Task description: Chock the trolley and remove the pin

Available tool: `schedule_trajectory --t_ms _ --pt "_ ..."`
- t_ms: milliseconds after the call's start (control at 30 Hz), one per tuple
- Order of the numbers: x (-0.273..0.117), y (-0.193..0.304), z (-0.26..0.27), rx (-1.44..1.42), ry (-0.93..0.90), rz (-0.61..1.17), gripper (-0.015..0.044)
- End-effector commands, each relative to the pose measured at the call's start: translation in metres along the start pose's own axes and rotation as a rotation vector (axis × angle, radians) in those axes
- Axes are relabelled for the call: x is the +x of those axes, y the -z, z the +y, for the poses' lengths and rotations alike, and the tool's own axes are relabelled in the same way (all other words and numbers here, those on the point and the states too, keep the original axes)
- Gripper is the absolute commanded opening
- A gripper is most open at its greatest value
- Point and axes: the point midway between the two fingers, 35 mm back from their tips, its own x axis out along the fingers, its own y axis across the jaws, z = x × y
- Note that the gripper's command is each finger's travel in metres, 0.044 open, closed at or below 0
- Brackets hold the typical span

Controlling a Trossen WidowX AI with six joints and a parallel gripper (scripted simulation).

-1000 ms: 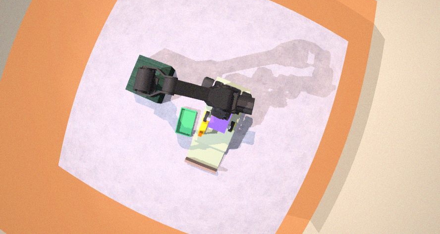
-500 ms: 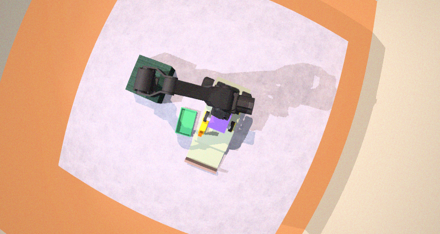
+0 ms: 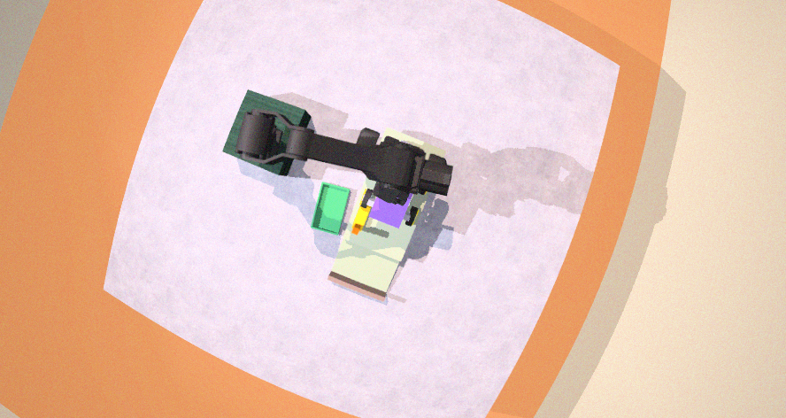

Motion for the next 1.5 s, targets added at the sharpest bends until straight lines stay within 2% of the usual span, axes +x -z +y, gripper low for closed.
schedule_trajectory --t_ms 0,1467 --pt "-0.006 0.001 0.000 0.000 -0.006 0.002 0.0000" --pt "-0.028 0.003 0.001 0.000 -0.006 0.001 0.0000"
